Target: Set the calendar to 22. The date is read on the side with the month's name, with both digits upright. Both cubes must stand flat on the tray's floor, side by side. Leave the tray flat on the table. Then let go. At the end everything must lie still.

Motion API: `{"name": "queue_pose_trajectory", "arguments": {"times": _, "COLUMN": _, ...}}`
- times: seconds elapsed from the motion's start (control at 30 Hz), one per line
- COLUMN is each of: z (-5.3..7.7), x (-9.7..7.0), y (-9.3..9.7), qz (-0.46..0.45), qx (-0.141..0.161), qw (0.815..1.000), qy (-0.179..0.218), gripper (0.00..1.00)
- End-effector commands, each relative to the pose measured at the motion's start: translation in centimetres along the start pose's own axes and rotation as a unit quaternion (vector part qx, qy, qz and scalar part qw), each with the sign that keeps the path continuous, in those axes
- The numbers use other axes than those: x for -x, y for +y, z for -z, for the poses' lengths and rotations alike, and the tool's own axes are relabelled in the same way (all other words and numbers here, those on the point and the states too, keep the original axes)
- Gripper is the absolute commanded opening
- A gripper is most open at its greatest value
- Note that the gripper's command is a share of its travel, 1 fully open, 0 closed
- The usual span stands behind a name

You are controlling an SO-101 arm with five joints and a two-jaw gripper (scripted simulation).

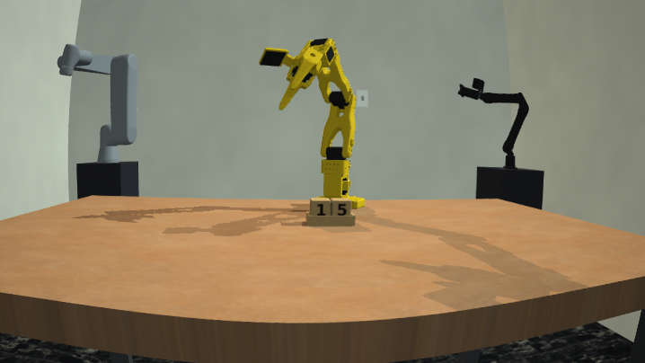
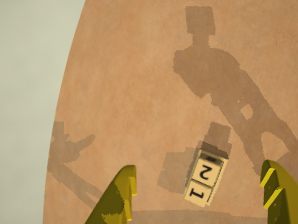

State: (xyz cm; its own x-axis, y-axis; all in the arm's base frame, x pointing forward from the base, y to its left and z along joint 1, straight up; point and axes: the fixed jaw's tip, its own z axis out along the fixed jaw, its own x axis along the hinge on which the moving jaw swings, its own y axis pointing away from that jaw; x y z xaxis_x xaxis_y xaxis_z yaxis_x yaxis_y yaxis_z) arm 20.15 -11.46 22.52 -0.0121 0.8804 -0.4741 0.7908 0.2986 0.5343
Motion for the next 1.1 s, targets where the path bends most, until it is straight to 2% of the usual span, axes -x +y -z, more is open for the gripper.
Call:
{"name": "queue_pose_trajectory", "arguments": {"times": 0.0, "z": -2.3, "x": -3.7, "y": 0.7, "qz": -0.057, "qx": -0.031, "qw": 0.995, "qy": 0.081, "gripper": 0.35}}
{"name": "queue_pose_trajectory", "arguments": {"times": 0.13, "z": -2.9, "x": -5.8, "y": 0.5, "qz": -0.069, "qx": -0.062, "qw": 0.988, "qy": 0.119, "gripper": 0.35}}
{"name": "queue_pose_trajectory", "arguments": {"times": 0.27, "z": -3.2, "x": -6.8, "y": 0.3, "qz": -0.074, "qx": -0.08, "qw": 0.985, "qy": 0.136, "gripper": 0.35}}
{"name": "queue_pose_trajectory", "arguments": {"times": 0.7, "z": -3.5, "x": -7.2, "y": 0.1, "qz": -0.074, "qx": -0.093, "qw": 0.982, "qy": 0.145, "gripper": 0.35}}
{"name": "queue_pose_trajectory", "arguments": {"times": 0.83, "z": -4.6, "x": -7.8, "y": -0.4, "qz": -0.071, "qx": -0.121, "qw": 0.977, "qy": 0.158, "gripper": 0.35}}
{"name": "queue_pose_trajectory", "arguments": {"times": 1.03, "z": -7.3, "x": -9.4, "y": -2.0, "qz": -0.062, "qx": -0.195, "qw": 0.96, "qy": 0.193, "gripper": 0.35}}
{"name": "queue_pose_trajectory", "arguments": {"times": 1.07, "z": -7.3, "x": -9.4, "y": -2.0, "qz": -0.062, "qx": -0.195, "qw": 0.96, "qy": 0.193, "gripper": 0.35}}
